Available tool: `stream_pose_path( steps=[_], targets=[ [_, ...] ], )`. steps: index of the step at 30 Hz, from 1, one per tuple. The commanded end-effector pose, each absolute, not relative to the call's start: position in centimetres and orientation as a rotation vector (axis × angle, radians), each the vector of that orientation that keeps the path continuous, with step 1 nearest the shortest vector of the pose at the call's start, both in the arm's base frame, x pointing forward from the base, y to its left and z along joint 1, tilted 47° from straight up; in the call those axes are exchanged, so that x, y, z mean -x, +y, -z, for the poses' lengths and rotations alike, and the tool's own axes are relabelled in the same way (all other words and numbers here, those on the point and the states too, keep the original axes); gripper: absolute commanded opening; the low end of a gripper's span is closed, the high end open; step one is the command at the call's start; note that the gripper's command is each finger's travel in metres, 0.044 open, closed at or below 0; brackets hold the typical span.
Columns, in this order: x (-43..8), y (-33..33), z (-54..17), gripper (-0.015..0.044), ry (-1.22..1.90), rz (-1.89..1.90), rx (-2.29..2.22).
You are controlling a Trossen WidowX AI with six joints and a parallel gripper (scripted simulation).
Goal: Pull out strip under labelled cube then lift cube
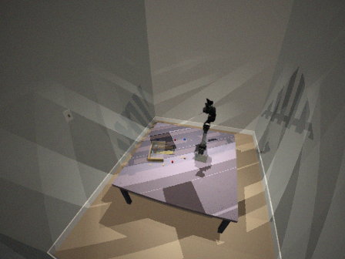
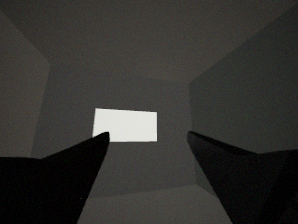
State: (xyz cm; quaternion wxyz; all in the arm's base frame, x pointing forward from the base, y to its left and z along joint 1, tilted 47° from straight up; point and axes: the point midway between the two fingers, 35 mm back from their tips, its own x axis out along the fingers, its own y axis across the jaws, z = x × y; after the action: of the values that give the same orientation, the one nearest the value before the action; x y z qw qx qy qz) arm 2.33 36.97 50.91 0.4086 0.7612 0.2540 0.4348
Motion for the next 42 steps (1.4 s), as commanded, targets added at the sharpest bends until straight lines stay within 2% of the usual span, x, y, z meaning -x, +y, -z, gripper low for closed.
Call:
stream_pose_path(
  steps=[1,6,13,20,32,42],
  targets=[
    [-2.4,37.0,-50.8,0.0400,0.637,-1.093,-1.913],
    [-5.2,38.3,-47.7,0.0400,0.533,-1.008,-1.744],
    [-12.8,39.2,-39.8,0.0400,0.330,-0.773,-1.303],
    [-20.7,36.7,-31.8,0.0400,0.208,-0.508,-0.801],
    [-30.3,25.7,-17.9,0.0400,0.298,-0.079,0.015],
    [-31.9,12.2,-8.3,0.0400,0.596,0.181,0.748]
  ],
)
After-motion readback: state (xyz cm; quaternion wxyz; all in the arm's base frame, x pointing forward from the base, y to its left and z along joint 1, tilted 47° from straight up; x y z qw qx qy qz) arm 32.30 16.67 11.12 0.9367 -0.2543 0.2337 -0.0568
